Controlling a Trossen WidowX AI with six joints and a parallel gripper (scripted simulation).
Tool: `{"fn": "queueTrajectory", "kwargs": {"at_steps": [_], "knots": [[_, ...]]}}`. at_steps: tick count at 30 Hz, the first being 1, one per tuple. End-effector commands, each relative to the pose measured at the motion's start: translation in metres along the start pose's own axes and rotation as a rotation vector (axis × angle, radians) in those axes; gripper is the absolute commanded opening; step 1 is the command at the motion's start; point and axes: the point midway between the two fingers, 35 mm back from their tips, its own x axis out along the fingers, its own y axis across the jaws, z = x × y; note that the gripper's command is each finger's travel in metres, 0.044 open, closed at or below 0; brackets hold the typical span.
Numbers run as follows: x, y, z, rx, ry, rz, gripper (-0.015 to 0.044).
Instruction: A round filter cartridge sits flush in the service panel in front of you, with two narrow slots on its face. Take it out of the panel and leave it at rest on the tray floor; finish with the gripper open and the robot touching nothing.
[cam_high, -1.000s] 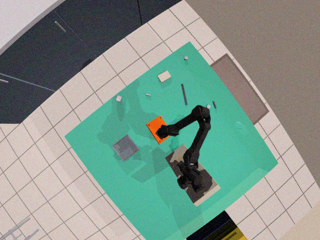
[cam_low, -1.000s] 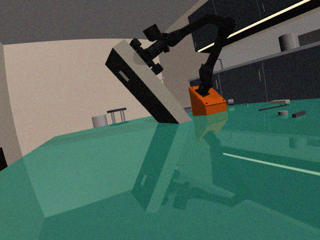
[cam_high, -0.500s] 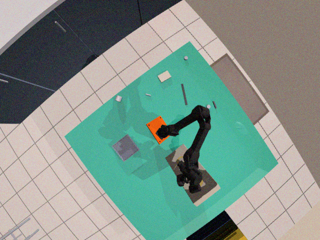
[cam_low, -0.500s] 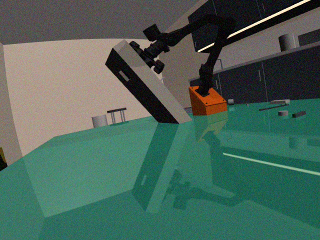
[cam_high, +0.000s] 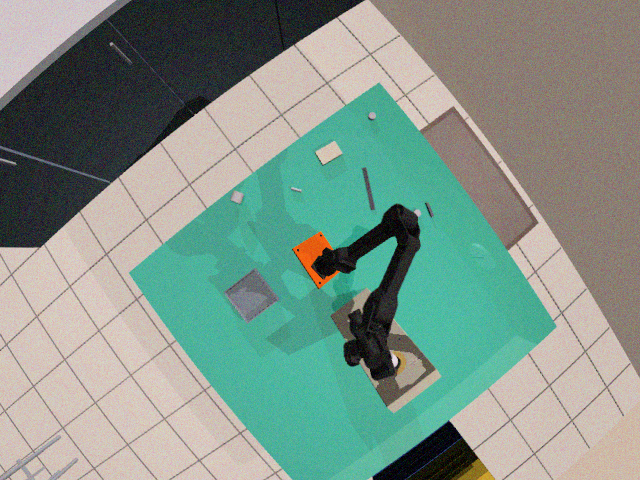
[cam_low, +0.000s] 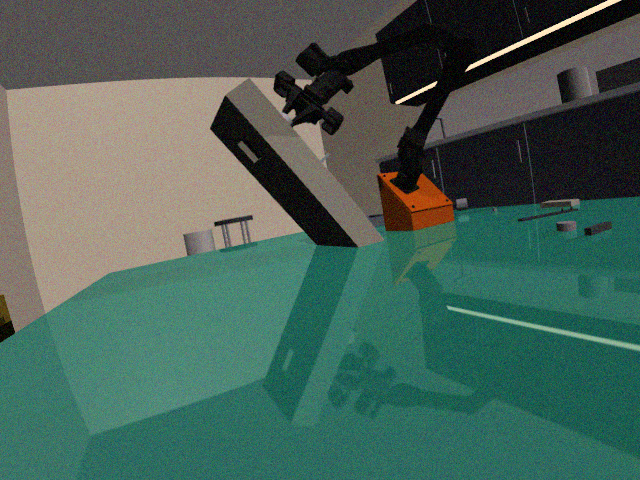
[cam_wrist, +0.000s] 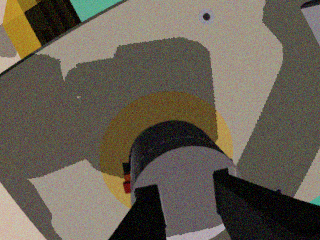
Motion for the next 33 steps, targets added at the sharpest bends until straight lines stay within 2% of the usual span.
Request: {"fn": "queueTrajectory", "kwargs": {"at_steps": [1, 30, 33], "knots": [[-0.015, 0.001, -0.005, -0.021, 0.013, 0.012, 0.0000], [-0.004, -0.072, 0.021, -0.020, 0.013, 0.012, 0.0000], [-0.004, -0.066, 0.021, -0.013, 0.008, 0.007, 0.0079]]}}
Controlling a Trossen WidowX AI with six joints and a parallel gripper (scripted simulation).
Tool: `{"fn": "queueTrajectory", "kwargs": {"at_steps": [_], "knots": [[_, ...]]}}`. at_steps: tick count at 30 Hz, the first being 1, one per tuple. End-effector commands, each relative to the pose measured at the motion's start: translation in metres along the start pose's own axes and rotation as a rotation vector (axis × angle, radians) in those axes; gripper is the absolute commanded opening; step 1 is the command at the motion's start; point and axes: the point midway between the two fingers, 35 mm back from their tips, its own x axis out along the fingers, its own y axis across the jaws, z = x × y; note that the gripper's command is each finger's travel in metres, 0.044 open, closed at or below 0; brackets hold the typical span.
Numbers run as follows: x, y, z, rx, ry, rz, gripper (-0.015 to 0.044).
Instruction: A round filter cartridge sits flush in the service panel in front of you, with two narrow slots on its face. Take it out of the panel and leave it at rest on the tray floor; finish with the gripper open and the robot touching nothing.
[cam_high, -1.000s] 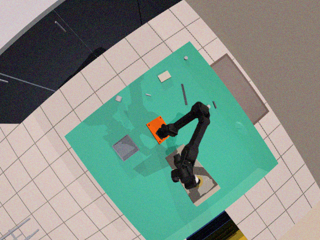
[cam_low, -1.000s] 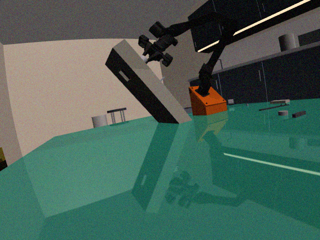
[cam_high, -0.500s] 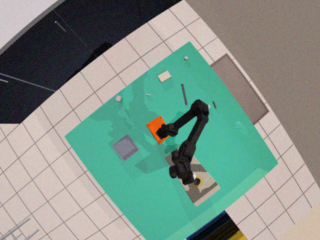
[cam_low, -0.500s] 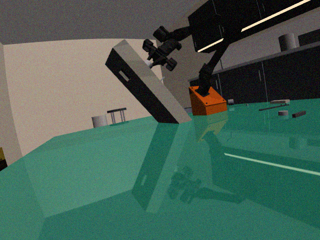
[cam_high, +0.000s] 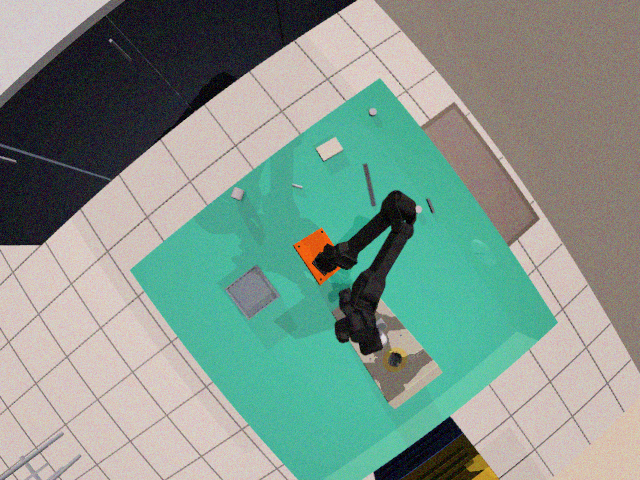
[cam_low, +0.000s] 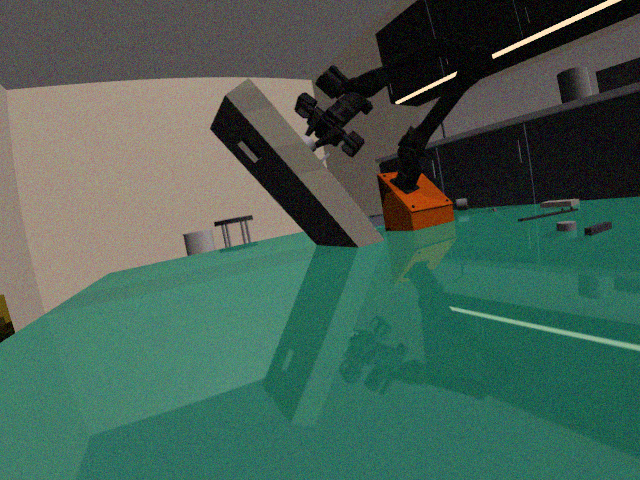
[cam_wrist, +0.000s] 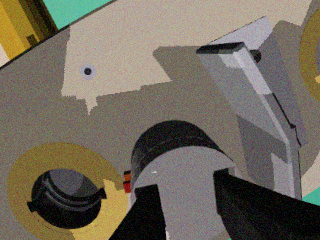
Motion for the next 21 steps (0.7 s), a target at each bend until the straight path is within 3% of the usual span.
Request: {"fn": "queueTrajectory", "kwargs": {"at_steps": [1, 16, 21], "knots": [[0.000, 0.002, -0.001, -0.004, 0.000, 0.002, 0.0105], [0.000, -0.002, -0.001, -0.011, 0.004, 0.007, 0.0118], [-0.006, 0.044, -0.016, -0.012, 0.004, 0.007, 0.0118]]}}
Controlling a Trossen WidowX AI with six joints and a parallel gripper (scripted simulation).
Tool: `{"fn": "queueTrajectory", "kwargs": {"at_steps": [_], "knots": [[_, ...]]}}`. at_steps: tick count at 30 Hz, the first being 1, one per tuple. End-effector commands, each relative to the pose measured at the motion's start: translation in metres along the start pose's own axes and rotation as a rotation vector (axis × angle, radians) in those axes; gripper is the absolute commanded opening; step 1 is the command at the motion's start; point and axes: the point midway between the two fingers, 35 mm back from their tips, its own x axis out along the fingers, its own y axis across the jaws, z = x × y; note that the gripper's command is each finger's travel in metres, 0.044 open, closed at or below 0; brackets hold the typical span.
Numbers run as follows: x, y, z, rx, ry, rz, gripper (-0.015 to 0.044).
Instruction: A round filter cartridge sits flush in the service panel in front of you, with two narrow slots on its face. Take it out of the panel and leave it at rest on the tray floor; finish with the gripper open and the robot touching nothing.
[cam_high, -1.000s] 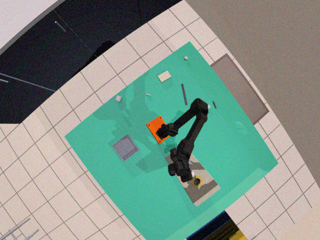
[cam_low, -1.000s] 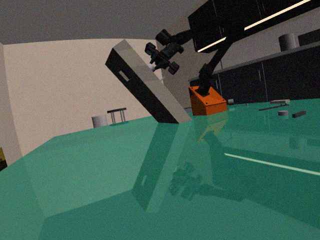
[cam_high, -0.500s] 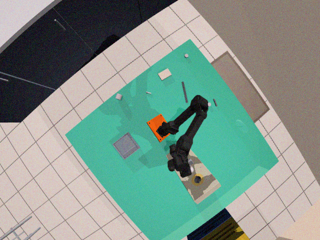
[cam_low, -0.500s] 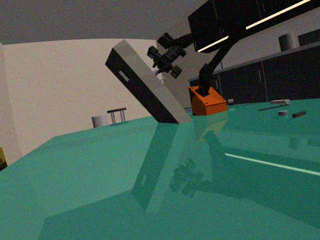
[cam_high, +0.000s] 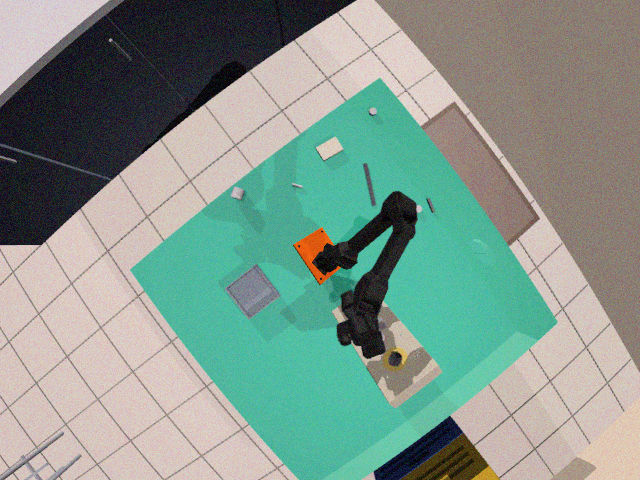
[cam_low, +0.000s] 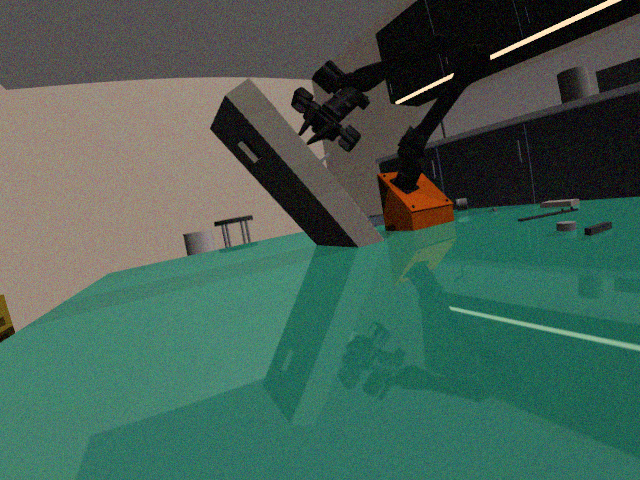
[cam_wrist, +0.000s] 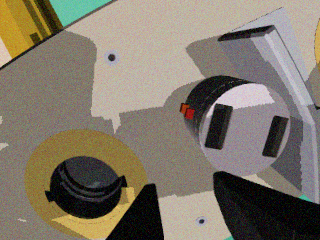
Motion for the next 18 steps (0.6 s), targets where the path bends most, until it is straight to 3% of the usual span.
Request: {"fn": "queueTrajectory", "kwargs": {"at_steps": [1, 6, 18], "knots": [[-0.005, 0.040, -0.015, -0.013, 0.004, 0.007, 0.0118], [-0.008, 0.055, -0.020, -0.013, 0.004, 0.007, 0.0118], [-0.053, 0.108, -0.039, -0.026, -0.001, 0.014, 0.0433]]}}
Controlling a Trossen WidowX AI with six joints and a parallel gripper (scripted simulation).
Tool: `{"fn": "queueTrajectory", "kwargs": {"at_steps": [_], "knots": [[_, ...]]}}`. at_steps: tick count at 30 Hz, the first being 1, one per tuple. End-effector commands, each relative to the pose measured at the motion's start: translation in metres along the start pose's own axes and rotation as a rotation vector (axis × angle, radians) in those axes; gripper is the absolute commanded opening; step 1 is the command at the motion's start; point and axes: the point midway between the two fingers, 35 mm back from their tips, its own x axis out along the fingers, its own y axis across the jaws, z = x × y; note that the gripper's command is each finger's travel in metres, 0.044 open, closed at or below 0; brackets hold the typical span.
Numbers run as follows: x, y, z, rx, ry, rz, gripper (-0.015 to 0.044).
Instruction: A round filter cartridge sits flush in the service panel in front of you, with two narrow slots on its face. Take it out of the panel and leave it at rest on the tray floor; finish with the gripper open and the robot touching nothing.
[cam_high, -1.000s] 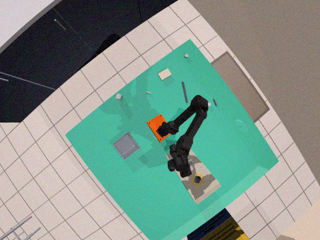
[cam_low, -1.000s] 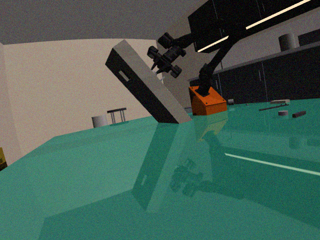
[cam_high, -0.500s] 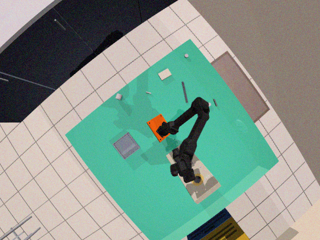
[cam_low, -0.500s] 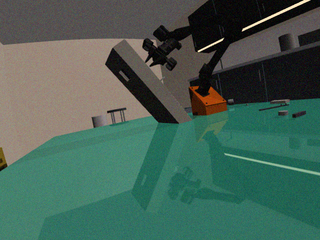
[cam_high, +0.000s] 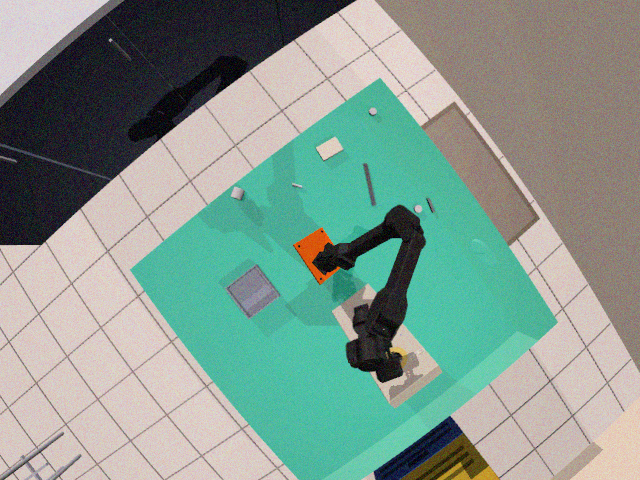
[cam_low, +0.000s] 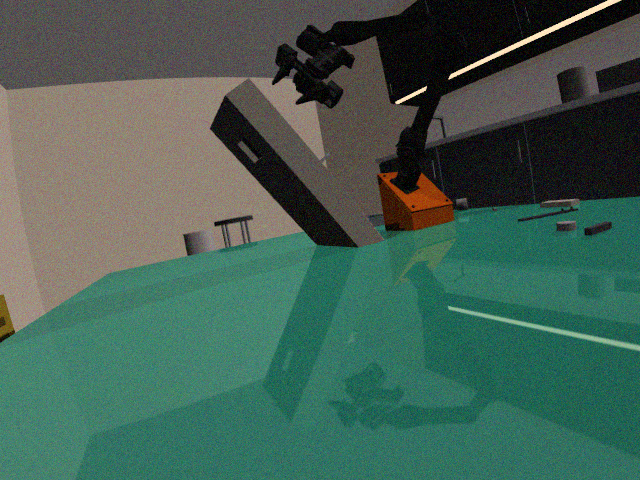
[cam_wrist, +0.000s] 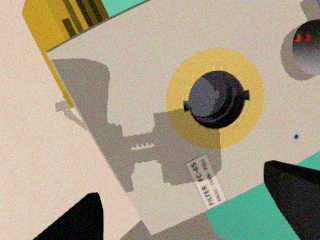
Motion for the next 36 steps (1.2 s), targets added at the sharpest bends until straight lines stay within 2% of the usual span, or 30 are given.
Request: {"fn": "queueTrajectory", "kwargs": {"at_steps": [1, 5, 16, 30, 36], "knots": [[-0.010, 0.009, -0.003, -0.012, 0.005, -0.002, 0.0407], [0.000, -0.006, 0.004, -0.292, -0.012, -0.059, 0.0305], [0.022, -0.063, 0.025, -1.222, 0.084, -0.283, 0.0305], [0.030, -0.104, 0.034, -1.817, 0.302, -0.401, 0.0305], [0.030, -0.105, 0.034, -1.846, 0.313, -0.402, 0.0305]]}}
